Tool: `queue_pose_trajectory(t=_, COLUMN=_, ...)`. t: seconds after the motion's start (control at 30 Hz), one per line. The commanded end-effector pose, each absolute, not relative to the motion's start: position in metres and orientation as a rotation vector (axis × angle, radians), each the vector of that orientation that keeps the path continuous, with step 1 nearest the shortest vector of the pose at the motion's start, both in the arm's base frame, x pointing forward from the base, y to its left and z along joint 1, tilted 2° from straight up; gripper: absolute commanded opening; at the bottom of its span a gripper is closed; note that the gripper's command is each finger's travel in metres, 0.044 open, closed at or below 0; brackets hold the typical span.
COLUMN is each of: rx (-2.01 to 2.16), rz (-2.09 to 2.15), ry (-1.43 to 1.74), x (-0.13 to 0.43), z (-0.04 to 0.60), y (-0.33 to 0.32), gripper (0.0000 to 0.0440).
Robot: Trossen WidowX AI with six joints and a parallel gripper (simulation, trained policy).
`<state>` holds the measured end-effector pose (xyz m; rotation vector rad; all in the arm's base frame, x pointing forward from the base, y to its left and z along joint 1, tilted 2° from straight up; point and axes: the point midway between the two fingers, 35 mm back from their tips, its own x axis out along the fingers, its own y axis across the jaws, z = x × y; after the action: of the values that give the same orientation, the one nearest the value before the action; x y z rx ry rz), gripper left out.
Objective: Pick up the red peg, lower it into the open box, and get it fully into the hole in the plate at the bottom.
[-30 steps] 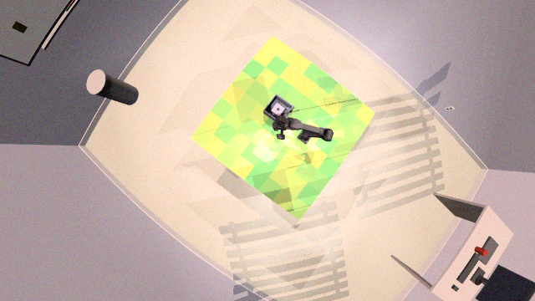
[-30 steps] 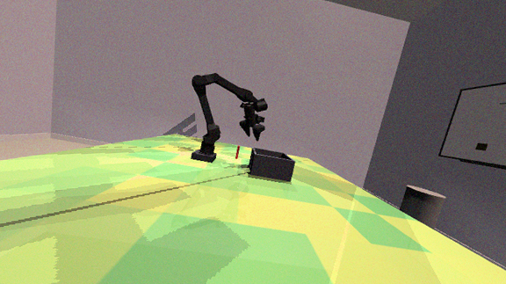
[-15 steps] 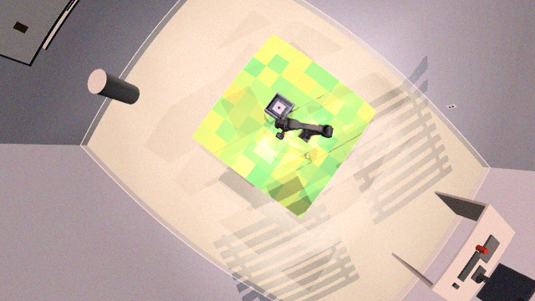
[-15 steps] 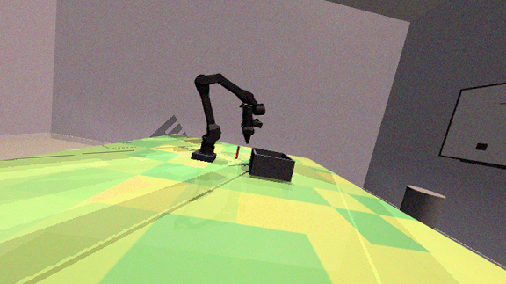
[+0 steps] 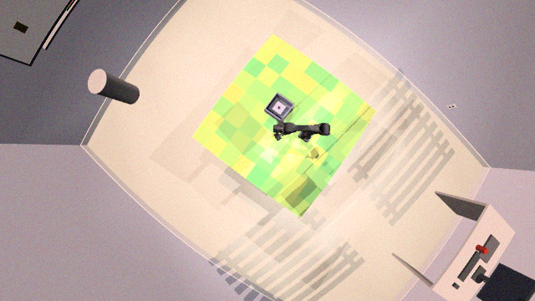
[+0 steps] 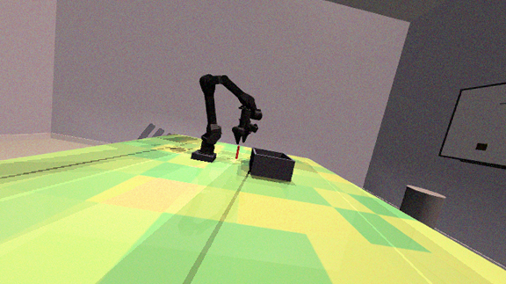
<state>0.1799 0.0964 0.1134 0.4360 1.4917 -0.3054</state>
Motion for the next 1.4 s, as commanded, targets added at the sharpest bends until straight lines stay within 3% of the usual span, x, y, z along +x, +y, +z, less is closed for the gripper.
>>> queue_pose_trajectory(t=0.0, rx=0.486, rz=-0.444, ry=1.500, x=0.174, z=0.105, y=0.101, gripper=0.0440)
queue_pose_trajectory(t=0.67, rx=0.495, rz=-0.608, ry=1.425, x=0.178, z=0.044, y=0.108, gripper=0.0432)
queue_pose_trajectory(t=0.73, rx=0.486, rz=-0.612, ry=1.425, x=0.178, z=0.038, y=0.107, gripper=0.0400)
queue_pose_trajectory(t=1.23, rx=0.430, rz=-0.699, ry=1.456, x=0.176, z=0.017, y=0.098, gripper=0.0009)
queue_pose_trajectory(t=1.37, rx=0.410, rz=-0.706, ry=1.427, x=0.182, z=0.025, y=0.094, gripper=0.0000)
